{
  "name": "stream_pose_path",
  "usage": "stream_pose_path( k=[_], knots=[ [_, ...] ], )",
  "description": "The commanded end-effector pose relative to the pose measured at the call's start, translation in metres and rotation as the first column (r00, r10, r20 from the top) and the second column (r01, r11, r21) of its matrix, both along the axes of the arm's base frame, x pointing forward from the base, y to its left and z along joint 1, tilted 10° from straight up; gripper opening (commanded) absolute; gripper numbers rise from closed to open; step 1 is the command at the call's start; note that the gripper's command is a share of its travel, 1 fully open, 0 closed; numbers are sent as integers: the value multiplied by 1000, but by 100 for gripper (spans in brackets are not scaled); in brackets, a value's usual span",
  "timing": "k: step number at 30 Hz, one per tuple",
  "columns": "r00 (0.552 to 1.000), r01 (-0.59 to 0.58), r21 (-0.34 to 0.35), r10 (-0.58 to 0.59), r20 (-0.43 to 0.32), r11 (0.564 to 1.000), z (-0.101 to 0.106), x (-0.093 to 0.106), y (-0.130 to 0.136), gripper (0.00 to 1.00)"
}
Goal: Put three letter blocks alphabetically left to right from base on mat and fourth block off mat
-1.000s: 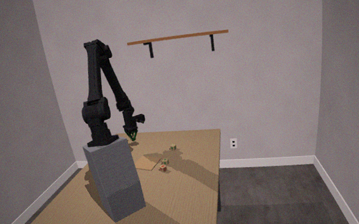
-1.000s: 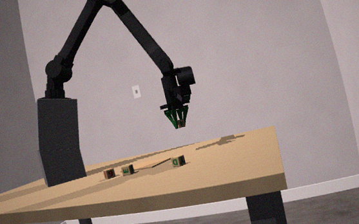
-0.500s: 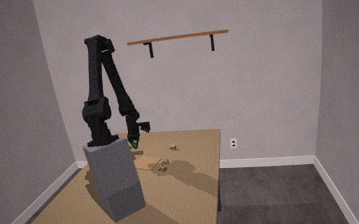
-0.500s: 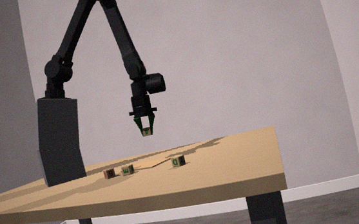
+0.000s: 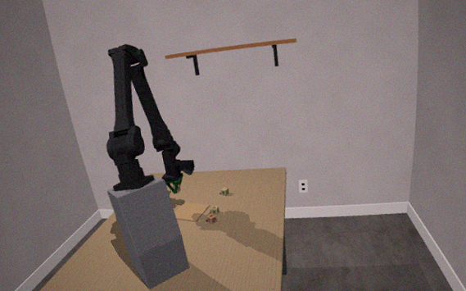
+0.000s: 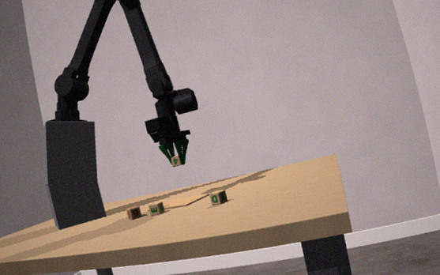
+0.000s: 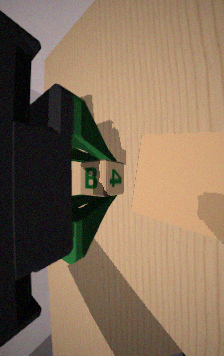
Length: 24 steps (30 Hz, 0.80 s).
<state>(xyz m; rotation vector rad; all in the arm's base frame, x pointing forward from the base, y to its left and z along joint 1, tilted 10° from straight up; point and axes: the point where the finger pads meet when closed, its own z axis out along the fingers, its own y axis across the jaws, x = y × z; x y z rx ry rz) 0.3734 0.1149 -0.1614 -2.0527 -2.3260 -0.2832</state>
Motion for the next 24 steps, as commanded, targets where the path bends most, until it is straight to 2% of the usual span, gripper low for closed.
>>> stream_pose_path(
  k=[1, 5, 9, 22, 24],
  knots=[
    [999, 37, -2, -37, -5, 999, -4, 1, -3, 26],
    [999, 30, 3, -31, 14, 1000, -6, 10, 2, 26],
    [1000, 24, 3, -24, 14, 1000, -11, 9, 5, 26],
    [1000, 21, 1, -21, 6, 1000, -69, 9, 14, 26],
    [1000, 21, 1, -21, 6, 1000, -69, 9, 14, 26]
  ],
)
